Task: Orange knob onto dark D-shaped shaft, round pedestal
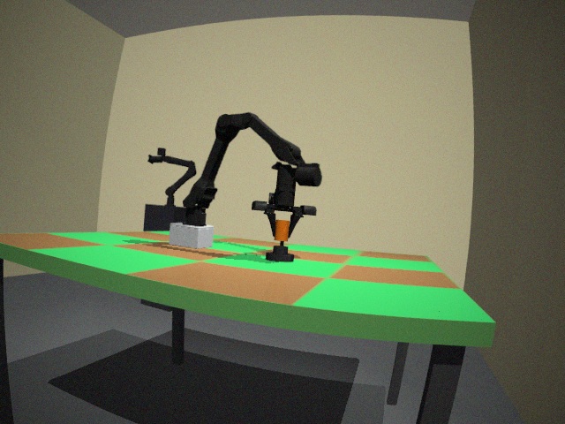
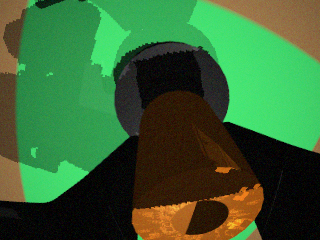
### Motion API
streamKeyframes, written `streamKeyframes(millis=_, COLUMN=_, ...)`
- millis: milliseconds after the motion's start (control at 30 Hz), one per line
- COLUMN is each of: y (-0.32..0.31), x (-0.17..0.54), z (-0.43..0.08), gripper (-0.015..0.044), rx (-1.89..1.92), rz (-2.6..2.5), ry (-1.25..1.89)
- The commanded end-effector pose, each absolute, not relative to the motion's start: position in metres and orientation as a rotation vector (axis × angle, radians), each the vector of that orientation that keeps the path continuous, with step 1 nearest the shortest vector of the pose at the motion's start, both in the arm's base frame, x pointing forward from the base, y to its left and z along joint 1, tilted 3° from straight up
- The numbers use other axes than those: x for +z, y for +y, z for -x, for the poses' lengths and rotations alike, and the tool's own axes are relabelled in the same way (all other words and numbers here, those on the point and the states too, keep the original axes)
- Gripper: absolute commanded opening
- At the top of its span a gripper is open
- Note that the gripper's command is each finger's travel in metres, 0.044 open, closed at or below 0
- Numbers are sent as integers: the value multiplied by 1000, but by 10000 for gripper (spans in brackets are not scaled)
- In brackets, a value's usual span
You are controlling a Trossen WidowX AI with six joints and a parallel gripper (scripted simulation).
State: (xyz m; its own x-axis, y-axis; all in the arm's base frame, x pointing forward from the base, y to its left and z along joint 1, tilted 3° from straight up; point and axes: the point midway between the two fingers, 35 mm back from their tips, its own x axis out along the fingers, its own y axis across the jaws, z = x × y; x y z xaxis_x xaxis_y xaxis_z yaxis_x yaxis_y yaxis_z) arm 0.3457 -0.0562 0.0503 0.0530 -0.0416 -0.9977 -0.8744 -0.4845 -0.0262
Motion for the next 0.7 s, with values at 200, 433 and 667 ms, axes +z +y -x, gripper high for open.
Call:
streamKeyframes(millis=200, y=-56, x=56, z=-349, gripper=0, rx=1546, rz=1675, ry=898)
streamKeyframes(millis=433, y=-56, x=51, z=-349, gripper=0, rx=1546, rz=1675, ry=898)
streamKeyframes(millis=667, y=-56, x=49, z=-347, gripper=0, rx=1547, rz=1675, ry=898)
